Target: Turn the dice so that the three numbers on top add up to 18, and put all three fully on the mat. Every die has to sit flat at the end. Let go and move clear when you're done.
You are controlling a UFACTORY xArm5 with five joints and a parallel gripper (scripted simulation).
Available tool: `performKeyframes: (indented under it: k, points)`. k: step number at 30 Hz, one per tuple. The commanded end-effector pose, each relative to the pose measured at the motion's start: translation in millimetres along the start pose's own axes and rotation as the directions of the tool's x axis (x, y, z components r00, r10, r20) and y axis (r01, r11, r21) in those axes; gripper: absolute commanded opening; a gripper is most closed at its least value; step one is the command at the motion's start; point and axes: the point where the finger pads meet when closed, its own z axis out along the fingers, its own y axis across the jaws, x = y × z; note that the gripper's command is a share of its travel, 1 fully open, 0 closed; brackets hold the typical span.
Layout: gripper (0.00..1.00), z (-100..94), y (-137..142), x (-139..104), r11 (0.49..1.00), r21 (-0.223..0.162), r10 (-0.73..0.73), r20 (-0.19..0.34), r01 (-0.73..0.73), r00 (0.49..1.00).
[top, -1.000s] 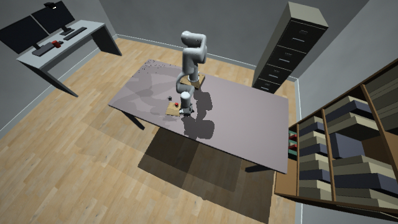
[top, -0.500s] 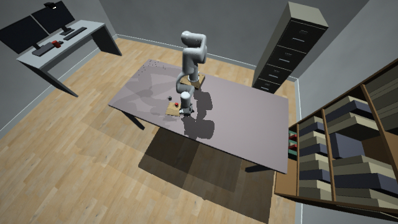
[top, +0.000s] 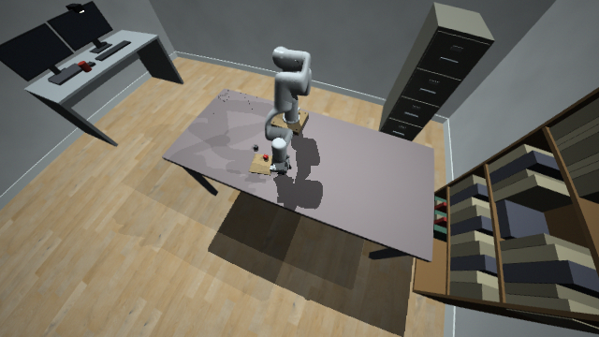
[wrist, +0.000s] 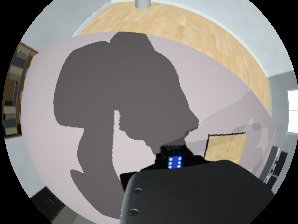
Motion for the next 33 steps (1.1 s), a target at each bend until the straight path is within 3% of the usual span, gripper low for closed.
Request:
performKeyframes:
  k: [1, 27, 33]
  points:
    - [0.21, -1.2, 0, 1, 1.0, 0.0, 0.0, -0.004, 0.0, 1.0]
    - [0.21, -7.5, 0, 1, 1.0, 0.0, 0.0, -0.004, 0.0, 1.0]
    - [0.21, -43.9, 2, 1, 1.0, 0.0, 0.0, -0.004, 0.0, 1.0]
